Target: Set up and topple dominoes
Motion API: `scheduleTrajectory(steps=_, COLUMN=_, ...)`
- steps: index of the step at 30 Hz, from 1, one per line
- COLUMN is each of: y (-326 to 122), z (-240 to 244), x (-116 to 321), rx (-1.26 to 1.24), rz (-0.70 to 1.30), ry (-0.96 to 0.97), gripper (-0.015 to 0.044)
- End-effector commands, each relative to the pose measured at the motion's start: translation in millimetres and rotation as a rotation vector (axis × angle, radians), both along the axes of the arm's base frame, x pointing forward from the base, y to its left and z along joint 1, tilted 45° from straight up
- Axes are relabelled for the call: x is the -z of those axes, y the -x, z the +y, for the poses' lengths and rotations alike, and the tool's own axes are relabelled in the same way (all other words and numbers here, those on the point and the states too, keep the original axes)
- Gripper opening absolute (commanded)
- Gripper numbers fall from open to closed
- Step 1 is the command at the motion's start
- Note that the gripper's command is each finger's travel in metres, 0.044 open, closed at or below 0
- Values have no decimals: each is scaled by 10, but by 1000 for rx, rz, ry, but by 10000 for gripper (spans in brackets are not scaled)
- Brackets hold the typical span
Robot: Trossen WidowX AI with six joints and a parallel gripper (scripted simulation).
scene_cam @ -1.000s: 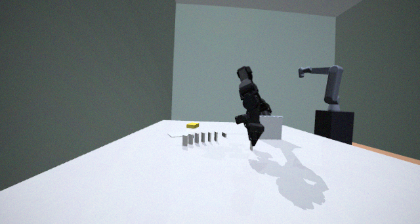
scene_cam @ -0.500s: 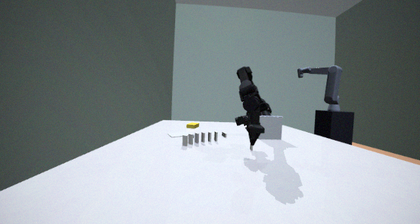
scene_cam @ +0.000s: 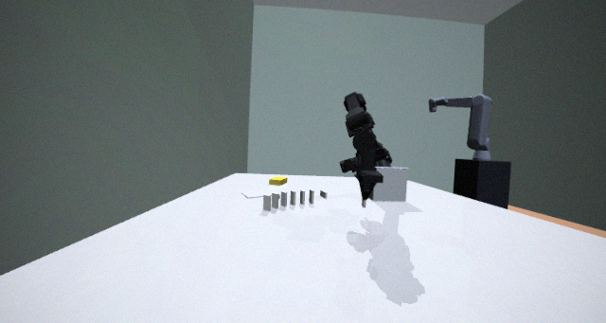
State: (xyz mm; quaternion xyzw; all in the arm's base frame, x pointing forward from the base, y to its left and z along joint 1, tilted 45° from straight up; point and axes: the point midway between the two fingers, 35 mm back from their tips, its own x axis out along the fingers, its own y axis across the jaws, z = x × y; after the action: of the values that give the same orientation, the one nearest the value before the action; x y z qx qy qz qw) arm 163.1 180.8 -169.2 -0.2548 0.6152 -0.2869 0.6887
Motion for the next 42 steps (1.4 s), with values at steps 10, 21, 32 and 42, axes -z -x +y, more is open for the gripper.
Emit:
scheduleTrajectory(steps=10, y=81, z=704, x=-732, rx=-9, rz=-14, ry=-45, gripper=107)
scheduleTrajectory(steps=21, y=-1023, z=10, x=-1569, rx=-315, rz=270, ry=-3, gripper=107)
scheduleTrajectory(steps=32, y=-1224, z=-241, x=-1778, rx=-382, rz=340, ry=20, gripper=107)
scheduleTrajectory(steps=42, y=-1319, z=-485, x=-1474, rx=-384, rz=339, ry=16, gripper=107)
